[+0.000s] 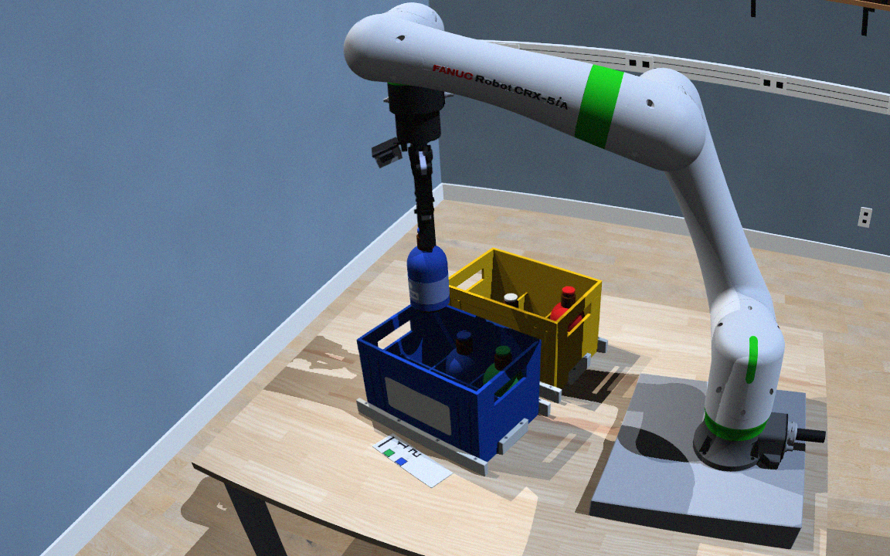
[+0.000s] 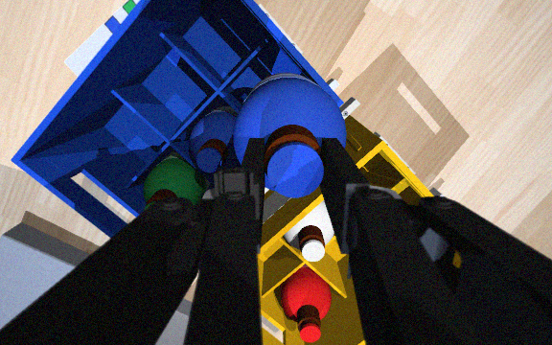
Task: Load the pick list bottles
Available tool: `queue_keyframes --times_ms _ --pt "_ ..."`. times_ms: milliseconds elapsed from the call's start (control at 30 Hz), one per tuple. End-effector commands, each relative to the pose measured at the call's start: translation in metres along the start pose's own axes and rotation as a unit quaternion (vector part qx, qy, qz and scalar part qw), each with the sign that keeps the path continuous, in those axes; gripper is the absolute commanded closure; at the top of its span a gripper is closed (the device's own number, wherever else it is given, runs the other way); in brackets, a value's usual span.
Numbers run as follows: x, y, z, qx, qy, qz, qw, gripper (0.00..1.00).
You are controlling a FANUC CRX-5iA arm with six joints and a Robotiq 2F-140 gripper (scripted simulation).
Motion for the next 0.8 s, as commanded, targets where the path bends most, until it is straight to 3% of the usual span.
queue_keyframes --times_ms 0,267,767 --pt "-0.003 -0.005 0.001 0.001 0.001 0.000 1.000 0.90" --pt "-0.012 -0.019 0.001 0.001 0.001 0.000 1.000 0.90" --pt "-0.010 -0.017 0.001 0.001 0.001 0.000 1.000 0.90"
Point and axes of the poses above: the point where the finger pads meet when closed, its own z axis back along the fingers, its own y axis across the jaws, x = y × z, the point moved 10 cm from there along z, back along the fingers, and after that the axes turned 12 degrees about -z, right-handed, at the moved point
